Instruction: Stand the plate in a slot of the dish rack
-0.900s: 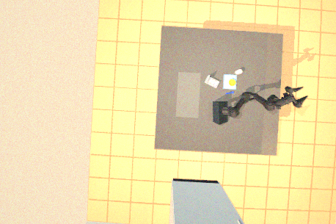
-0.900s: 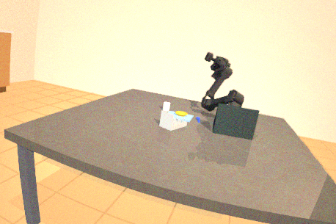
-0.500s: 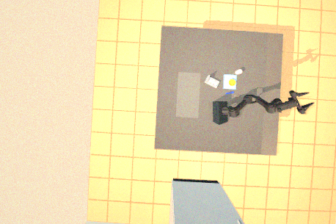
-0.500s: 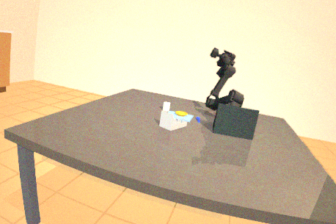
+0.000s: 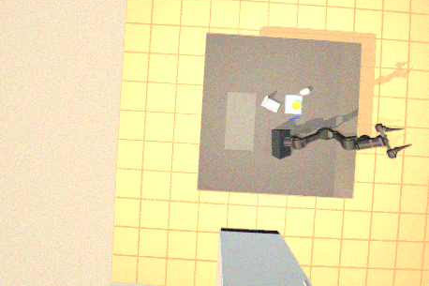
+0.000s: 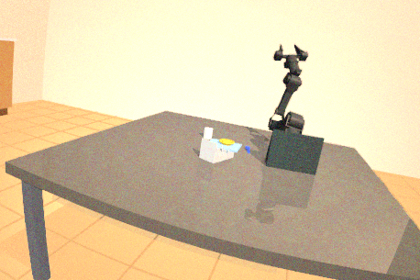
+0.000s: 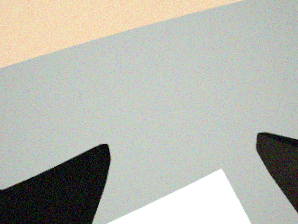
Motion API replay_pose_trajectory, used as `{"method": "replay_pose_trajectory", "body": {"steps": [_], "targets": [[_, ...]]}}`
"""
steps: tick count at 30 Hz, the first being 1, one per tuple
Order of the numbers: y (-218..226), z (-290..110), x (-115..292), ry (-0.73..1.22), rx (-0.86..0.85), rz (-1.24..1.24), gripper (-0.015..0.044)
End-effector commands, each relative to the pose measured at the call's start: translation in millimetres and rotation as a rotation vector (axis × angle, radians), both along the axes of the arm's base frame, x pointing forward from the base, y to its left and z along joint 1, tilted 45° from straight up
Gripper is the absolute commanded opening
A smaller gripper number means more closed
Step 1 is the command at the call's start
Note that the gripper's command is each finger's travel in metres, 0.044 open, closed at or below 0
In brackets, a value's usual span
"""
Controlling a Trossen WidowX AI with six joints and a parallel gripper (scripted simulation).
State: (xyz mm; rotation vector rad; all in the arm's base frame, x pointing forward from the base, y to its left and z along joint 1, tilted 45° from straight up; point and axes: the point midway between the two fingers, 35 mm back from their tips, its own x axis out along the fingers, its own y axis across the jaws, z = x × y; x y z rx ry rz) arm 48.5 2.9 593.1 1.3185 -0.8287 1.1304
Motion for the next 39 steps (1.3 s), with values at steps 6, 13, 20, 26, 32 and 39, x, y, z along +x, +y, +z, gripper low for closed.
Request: {"method": "replay_pose_trajectory", "body": {"steps": [6,13,20,26,32,39], "targets": [[73.7,-8.4,-7.6,-0.029,-0.230,-0.120,0.0400],[117.0,-20.5,1.1,-0.020,-0.379,-0.205,0.0400],[159.8,-40.5,22.4,0.024,-0.548,-0.295,0.0400],[191.1,-63.7,48.7,0.081,-0.699,-0.377,0.0400],[215.2,-92.6,81.5,0.158,-0.856,-0.463,0.0400],[230.2,-129.3,123.0,0.267,-1.021,-0.559,0.0400]]}}
